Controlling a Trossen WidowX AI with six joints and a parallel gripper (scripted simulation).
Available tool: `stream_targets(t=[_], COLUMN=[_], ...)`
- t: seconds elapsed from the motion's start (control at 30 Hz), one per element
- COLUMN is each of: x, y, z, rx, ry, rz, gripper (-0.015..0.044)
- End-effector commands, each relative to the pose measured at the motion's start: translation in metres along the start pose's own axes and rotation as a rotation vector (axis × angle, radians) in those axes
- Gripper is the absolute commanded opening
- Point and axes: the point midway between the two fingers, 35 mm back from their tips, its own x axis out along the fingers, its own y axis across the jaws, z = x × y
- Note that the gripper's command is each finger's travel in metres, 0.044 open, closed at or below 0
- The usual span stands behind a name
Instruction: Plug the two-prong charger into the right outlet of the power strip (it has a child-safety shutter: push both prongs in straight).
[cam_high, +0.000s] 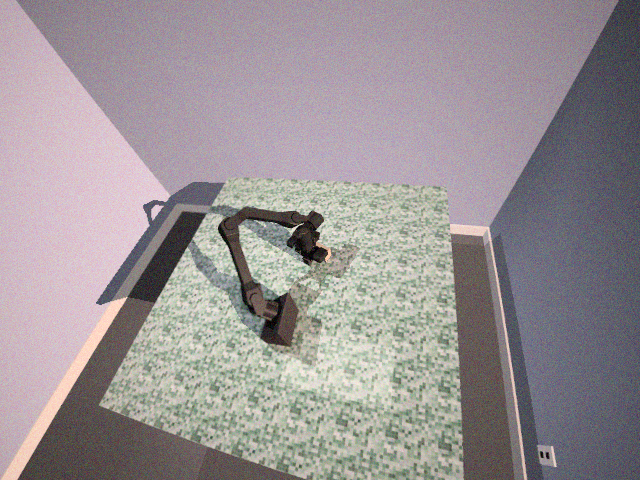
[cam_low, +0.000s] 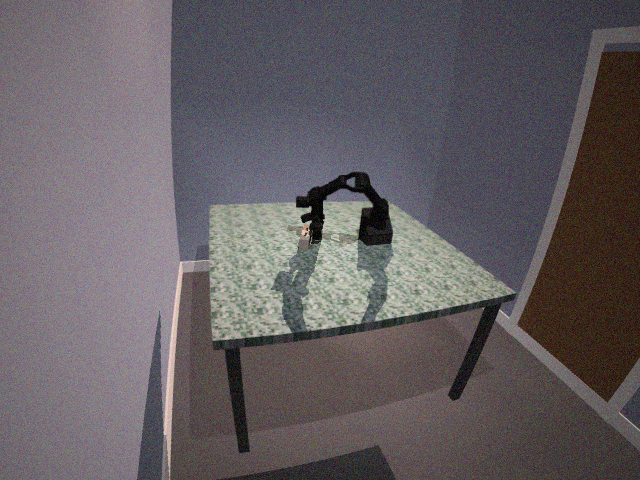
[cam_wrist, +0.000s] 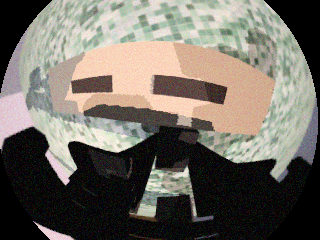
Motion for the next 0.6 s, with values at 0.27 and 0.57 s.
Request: stream_targets(t=[0.27, 0.57], x=[-0.0016, -0.0021], y=[-0.0006, -0.0004], z=[0.0098, 0.0134], rx=[-0.011, -0.011], ry=[-0.013, -0.013], rz=[-0.006, -0.006], gripper=[0.0000, 0.0000])
